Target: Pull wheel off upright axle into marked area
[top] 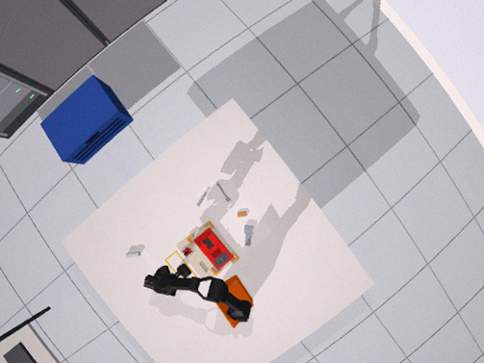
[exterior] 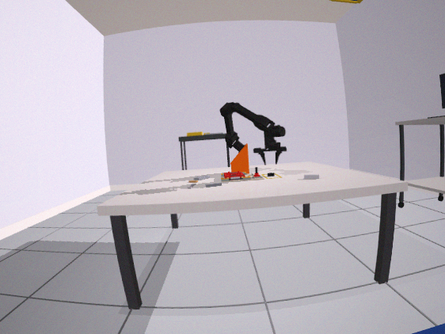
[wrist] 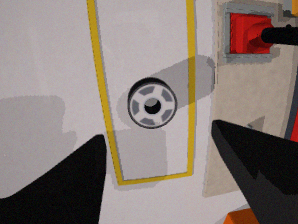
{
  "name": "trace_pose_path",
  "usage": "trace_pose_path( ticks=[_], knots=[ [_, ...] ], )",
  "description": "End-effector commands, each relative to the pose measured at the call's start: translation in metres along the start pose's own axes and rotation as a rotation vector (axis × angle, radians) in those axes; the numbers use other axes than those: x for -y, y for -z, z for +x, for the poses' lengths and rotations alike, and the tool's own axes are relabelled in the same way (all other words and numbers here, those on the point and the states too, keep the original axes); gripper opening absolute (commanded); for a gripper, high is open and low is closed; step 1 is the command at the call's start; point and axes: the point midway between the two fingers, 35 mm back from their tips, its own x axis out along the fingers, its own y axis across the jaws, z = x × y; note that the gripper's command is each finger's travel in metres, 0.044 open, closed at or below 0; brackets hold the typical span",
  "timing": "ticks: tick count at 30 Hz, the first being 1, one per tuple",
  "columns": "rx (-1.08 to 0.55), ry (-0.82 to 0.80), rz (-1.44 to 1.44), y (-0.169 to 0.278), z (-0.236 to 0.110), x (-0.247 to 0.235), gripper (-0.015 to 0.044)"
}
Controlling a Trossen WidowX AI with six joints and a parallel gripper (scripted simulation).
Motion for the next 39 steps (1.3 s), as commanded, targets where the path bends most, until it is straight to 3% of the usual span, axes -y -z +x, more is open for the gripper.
trace_pose_path(
  ticks=[1, 5, 11, 39],
  knots=[
    [-0.004, 0.000, -0.001, 0.006, -0.003, 0.002, 0.0352],
    [-0.006, -0.005, 0.001, 0.040, -0.029, 0.016, 0.0440],
    [-0.010, -0.003, 0.006, 0.084, -0.052, 0.035, 0.0440],
    [-0.010, -0.003, 0.006, 0.084, -0.052, 0.035, 0.0440]
  ],
)
